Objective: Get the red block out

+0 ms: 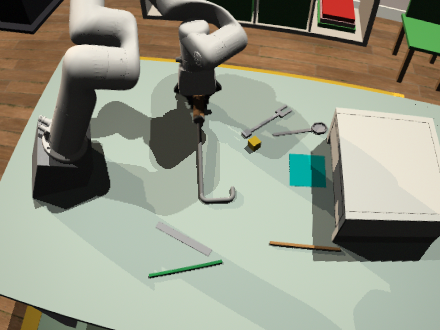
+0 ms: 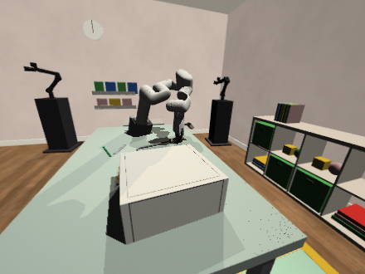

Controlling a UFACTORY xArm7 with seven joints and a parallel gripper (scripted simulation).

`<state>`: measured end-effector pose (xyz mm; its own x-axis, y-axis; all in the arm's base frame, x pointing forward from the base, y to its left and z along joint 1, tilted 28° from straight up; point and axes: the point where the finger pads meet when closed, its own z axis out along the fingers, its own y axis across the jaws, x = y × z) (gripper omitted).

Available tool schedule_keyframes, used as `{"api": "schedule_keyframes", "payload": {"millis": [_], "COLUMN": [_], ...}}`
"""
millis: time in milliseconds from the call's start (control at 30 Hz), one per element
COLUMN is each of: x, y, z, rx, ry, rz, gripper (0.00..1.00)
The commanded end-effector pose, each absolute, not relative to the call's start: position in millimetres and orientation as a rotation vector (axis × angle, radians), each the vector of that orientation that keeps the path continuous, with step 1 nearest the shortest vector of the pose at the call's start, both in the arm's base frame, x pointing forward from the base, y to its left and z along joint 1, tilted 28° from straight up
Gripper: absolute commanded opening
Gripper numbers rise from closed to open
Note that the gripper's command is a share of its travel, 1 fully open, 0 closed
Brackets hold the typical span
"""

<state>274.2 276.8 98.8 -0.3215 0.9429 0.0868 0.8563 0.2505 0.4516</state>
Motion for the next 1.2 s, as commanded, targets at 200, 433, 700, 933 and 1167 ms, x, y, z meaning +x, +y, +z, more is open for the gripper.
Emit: {"api": "schedule_keyframes", "payload": {"millis": [200, 433, 700, 933, 1167], "x": [277.1, 280.3, 284.2, 287.9, 292.7], "y": [268.6, 258.2, 245.9, 234.0, 218.7], "z": [98.9, 97.8, 96.4, 95.2, 93.5], "rx": [1.642, 1.578, 1.502, 1.428, 1.331], "ry": [2.345, 2.378, 2.414, 2.448, 2.488], "rz": [0.628, 0.618, 0.606, 0.594, 0.578], "gripper": [0.00, 0.00, 0.00, 0.00, 0.00]}}
